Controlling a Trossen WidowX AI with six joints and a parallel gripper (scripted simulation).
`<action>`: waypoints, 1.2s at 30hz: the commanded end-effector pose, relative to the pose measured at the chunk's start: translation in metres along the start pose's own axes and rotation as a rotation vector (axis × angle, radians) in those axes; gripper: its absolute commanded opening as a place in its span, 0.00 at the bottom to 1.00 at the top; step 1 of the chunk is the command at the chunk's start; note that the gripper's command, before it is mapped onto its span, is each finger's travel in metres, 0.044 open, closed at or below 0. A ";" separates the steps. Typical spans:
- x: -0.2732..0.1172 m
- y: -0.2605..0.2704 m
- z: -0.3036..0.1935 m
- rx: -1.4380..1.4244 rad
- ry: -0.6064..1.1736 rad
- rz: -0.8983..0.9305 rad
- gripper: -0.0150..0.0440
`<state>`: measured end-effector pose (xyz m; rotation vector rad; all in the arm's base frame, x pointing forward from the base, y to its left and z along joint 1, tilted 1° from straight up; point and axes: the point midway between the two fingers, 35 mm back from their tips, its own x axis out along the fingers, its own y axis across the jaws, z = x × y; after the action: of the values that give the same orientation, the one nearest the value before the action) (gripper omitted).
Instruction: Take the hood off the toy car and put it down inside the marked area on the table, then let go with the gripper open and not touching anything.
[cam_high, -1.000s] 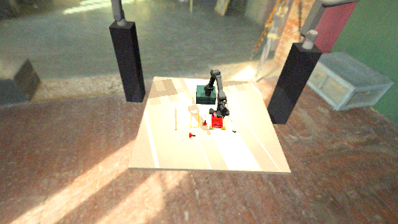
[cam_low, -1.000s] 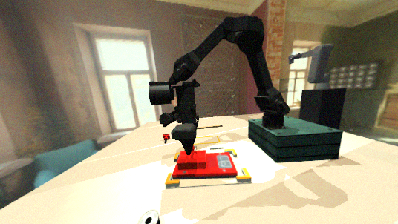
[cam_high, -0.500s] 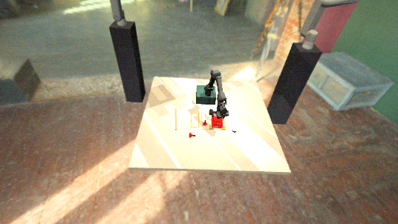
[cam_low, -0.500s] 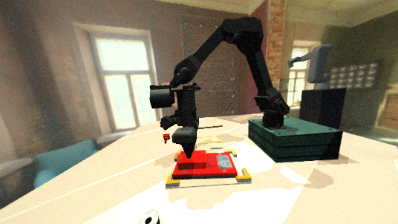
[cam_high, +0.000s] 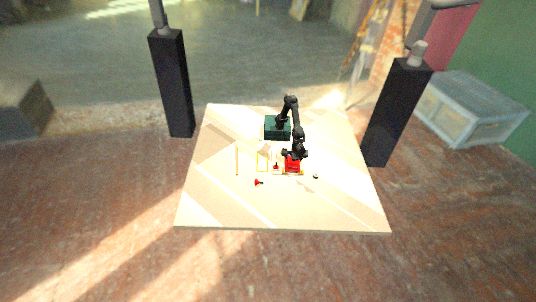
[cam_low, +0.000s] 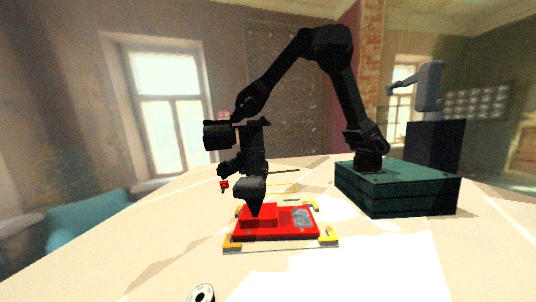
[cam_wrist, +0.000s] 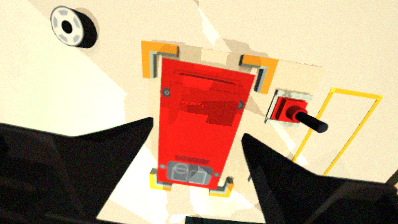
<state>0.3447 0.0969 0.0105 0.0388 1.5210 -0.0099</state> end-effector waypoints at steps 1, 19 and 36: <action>0.004 -0.001 -0.001 -0.002 0.004 -0.005 1.00; 0.014 -0.001 -0.002 -0.002 0.004 -0.005 1.00; 0.022 -0.001 -0.002 -0.002 0.004 -0.005 1.00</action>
<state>0.3441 0.0970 -0.0091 0.0373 1.5233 -0.0096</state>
